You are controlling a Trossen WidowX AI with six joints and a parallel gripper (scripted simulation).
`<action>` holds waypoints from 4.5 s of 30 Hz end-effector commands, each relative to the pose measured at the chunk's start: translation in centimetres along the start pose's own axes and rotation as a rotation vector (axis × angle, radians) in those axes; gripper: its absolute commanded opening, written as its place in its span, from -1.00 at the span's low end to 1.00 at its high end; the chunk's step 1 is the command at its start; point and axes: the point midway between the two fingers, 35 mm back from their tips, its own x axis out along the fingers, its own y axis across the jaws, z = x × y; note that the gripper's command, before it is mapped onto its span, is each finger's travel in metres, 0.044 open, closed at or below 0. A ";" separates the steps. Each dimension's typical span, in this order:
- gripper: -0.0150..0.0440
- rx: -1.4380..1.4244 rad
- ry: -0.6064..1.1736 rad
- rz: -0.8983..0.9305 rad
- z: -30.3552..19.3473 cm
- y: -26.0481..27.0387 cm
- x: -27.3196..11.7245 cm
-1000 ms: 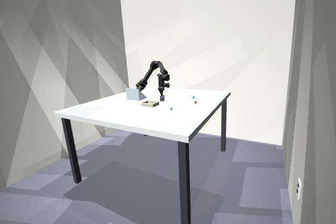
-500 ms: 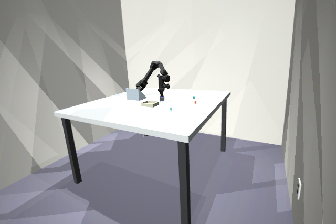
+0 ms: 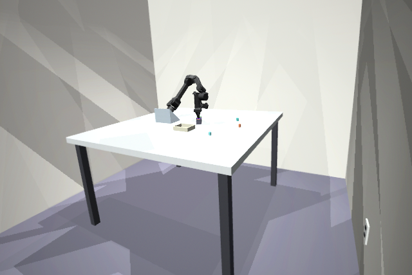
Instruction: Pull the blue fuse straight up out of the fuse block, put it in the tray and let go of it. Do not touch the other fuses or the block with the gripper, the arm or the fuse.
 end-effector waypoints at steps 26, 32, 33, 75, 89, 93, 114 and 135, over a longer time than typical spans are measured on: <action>-0.49 0.000 -0.001 0.000 0.1 -0.1 -1.3; -0.49 0.001 -0.001 0.000 0.1 -0.1 -1.6; -0.49 0.001 -0.001 0.000 0.1 -0.1 -1.6; -0.49 0.002 -0.002 0.001 0.0 0.0 -3.7; -0.49 0.003 -0.002 0.001 0.0 0.0 -5.6; -0.49 0.003 -0.002 0.001 0.0 0.0 -6.0; -0.49 0.006 0.005 -0.019 -3.0 -9.8 -6.9; -0.49 0.001 0.002 -0.010 -10.2 -19.3 -6.2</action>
